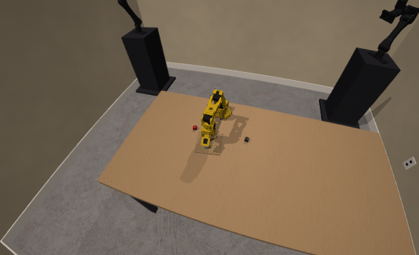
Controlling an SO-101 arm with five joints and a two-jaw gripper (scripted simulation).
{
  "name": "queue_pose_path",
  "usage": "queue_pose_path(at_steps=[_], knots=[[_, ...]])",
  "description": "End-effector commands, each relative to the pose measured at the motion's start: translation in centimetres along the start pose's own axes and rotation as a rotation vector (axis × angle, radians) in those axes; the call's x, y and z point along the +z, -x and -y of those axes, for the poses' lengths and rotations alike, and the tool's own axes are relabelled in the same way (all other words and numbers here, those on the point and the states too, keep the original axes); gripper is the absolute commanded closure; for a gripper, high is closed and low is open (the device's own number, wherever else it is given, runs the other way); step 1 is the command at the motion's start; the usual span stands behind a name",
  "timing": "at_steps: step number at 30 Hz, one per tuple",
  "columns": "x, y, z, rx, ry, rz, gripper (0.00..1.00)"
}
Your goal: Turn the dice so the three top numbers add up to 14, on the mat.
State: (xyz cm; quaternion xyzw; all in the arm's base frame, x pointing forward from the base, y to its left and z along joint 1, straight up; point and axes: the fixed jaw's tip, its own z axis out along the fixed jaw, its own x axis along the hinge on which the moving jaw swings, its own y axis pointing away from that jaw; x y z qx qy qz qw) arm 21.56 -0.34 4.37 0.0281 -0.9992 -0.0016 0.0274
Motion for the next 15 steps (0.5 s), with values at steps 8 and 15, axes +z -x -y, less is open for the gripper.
queue_pose_path(at_steps=[8, 15], knots=[[-1.1, 0.47, 0.25, 0.019, -0.005, 0.064, 0.71], [-1.31, 0.49, 0.26, 0.019, -0.006, 0.071, 0.71]])
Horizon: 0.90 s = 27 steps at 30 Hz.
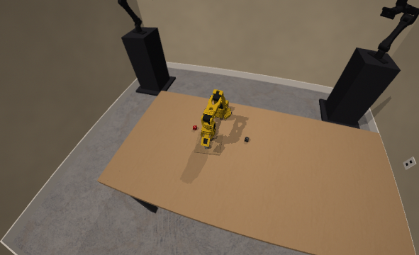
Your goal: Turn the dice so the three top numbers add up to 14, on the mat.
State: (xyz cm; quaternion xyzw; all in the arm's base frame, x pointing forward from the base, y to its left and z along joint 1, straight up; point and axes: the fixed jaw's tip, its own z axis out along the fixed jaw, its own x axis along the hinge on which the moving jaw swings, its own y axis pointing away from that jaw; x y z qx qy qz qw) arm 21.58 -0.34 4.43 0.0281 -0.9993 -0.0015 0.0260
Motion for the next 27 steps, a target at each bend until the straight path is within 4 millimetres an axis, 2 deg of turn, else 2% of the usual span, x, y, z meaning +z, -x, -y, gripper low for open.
queue_pose_path(at_steps=[1, 19, 27], knots=[[-1.4, 0.5, 0.3, 0.019, -0.006, 0.073, 0.71], [-6.3, 0.3, 0.2, 0.024, -0.023, 0.234, 0.71], [-7.1, 0.1, 0.2, 0.024, -0.025, 0.258, 0.71]])
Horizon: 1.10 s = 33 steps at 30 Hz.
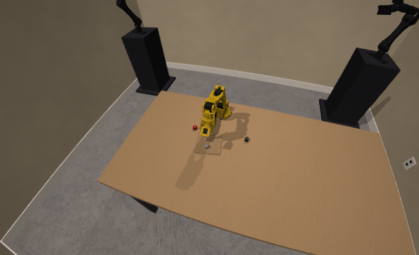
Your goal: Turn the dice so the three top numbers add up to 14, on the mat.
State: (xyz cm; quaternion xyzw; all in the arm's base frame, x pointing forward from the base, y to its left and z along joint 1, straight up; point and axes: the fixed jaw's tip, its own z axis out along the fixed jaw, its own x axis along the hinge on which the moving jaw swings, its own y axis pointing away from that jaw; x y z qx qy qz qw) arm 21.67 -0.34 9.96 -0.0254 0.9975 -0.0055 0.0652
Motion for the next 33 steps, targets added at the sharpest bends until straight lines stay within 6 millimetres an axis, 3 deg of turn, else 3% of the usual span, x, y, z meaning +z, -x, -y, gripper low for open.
queue_pose_path(at_steps=[1, 23, 27, 33], knots=[[-1.4, 0.6, 0.3, 0.019, -0.008, 0.076, 0.71], [-1.3, 0.5, 0.5, 0.016, -0.01, 0.072, 0.71], [-0.8, -0.1, 1.8, 0.002, -0.019, 0.05, 0.71], [0.9, -2.4, 5.4, -0.04, -0.029, -0.018, 0.71]])
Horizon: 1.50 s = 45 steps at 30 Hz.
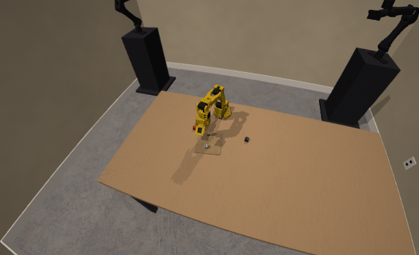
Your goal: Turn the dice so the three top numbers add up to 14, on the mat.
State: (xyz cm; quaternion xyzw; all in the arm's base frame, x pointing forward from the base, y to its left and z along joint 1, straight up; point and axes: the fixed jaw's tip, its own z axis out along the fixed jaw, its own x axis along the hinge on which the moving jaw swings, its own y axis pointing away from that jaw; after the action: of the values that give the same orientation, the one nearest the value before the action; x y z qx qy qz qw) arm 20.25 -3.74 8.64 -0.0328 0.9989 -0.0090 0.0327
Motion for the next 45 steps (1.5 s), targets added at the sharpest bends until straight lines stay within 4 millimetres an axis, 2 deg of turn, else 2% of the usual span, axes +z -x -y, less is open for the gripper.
queue_pose_path(at_steps=[1, 3, 9, 15, 37, 38, 45], knots=[[0.2, -1.3, 2.7, -0.032, -0.025, 0.033, 0.71], [0.2, -1.3, 2.7, -0.032, -0.025, 0.033, 0.71], [2.0, -4.7, 5.4, -0.075, -0.003, -0.031, 0.72], [2.8, -6.4, 6.2, -0.095, 0.016, -0.056, 0.72], [2.8, -6.5, 6.3, -0.096, 0.017, -0.057, 0.72], [2.2, -6.3, 6.4, -0.097, -0.011, -0.028, 0.72], [2.2, -6.3, 6.4, -0.097, -0.011, -0.028, 0.72]])
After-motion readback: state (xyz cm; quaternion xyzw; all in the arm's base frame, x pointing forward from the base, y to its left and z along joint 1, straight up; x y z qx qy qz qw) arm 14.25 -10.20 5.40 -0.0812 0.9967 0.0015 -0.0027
